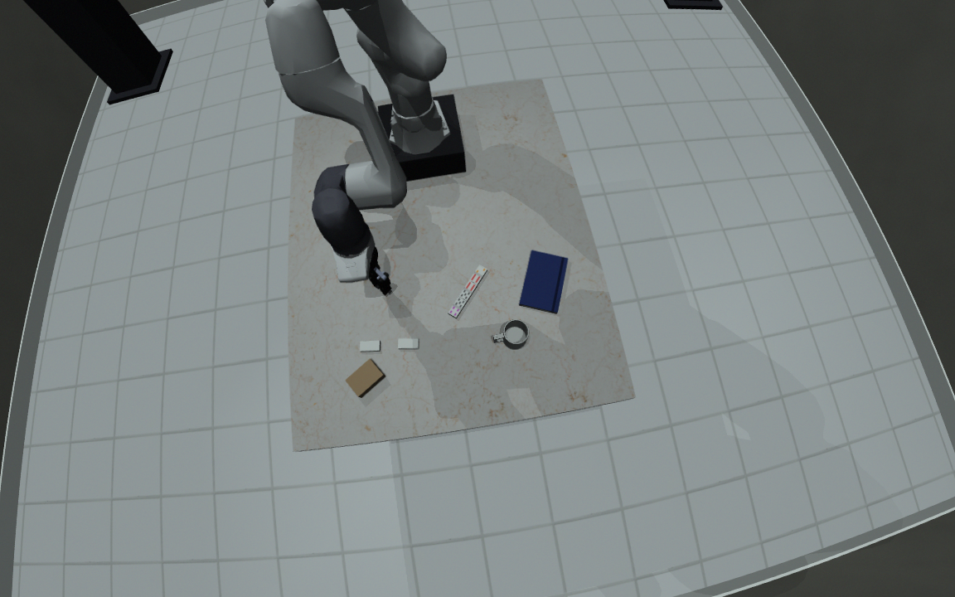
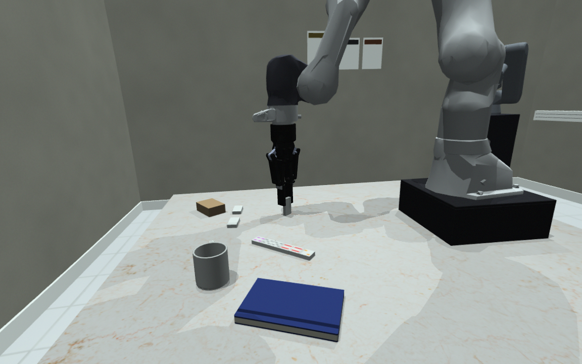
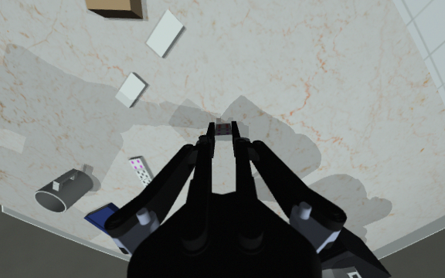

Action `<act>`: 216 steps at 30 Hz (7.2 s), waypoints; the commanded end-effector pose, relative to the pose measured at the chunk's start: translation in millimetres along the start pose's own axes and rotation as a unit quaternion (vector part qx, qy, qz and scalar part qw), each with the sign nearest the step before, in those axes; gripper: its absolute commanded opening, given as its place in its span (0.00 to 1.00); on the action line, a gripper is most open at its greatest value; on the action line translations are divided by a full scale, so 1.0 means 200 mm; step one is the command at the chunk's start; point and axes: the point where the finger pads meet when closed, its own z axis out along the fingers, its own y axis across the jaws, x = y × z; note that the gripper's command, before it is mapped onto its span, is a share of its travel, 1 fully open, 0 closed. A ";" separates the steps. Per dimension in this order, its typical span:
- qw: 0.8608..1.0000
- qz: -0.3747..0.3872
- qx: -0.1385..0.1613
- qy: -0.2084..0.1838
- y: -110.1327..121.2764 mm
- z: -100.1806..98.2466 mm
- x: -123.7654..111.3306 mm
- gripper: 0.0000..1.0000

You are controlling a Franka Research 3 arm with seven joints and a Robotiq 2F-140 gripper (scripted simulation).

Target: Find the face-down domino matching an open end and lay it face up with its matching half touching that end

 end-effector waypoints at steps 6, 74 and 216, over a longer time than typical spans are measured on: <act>1.000 0.003 0.001 0.001 0.00 0.00 0.00 0.23; 1.000 0.003 0.000 0.022 0.00 -0.07 -0.01 0.23; 0.845 0.003 -0.001 0.534 0.00 0.06 -0.34 0.23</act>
